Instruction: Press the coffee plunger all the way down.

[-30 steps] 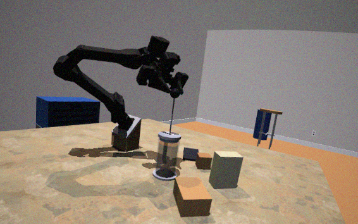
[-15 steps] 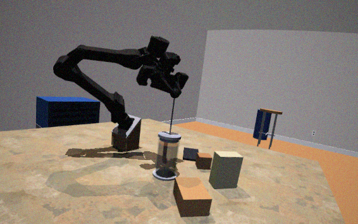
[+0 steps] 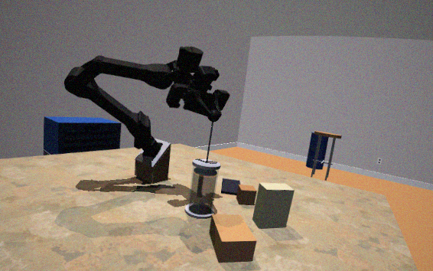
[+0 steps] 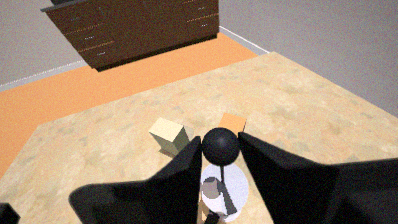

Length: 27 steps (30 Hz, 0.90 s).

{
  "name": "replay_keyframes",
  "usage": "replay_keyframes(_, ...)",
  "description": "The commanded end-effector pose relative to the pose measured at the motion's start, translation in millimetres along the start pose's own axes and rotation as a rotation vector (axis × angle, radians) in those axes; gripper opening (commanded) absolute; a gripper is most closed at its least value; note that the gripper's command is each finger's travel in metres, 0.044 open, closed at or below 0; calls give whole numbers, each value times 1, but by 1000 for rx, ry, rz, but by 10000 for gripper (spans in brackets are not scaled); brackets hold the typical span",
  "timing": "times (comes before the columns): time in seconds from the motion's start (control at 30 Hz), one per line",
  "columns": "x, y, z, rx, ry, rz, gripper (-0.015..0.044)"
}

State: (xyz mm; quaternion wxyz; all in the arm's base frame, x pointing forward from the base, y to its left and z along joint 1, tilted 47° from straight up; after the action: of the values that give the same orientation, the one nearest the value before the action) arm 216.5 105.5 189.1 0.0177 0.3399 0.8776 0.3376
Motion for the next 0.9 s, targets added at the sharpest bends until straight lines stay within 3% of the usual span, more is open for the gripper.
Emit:
replay_keyframes(0.0, -8, -13, 5, 25, 8, 24, 128)
replay_keyframes(0.87, -35, -45, 15, 23, 13, 27, 128)
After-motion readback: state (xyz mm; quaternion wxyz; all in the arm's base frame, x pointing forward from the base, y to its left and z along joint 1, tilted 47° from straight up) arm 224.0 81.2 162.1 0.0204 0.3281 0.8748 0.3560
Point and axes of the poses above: the point midway between the two fingers, 35 mm back from their tips, its own x axis back along the fingers, its own z axis across the jaws, y = z × x, the point moved 10 cm from there along x, back along the fingers, and after that the axes turned 8 degrees about x, right-handed, at the moved point
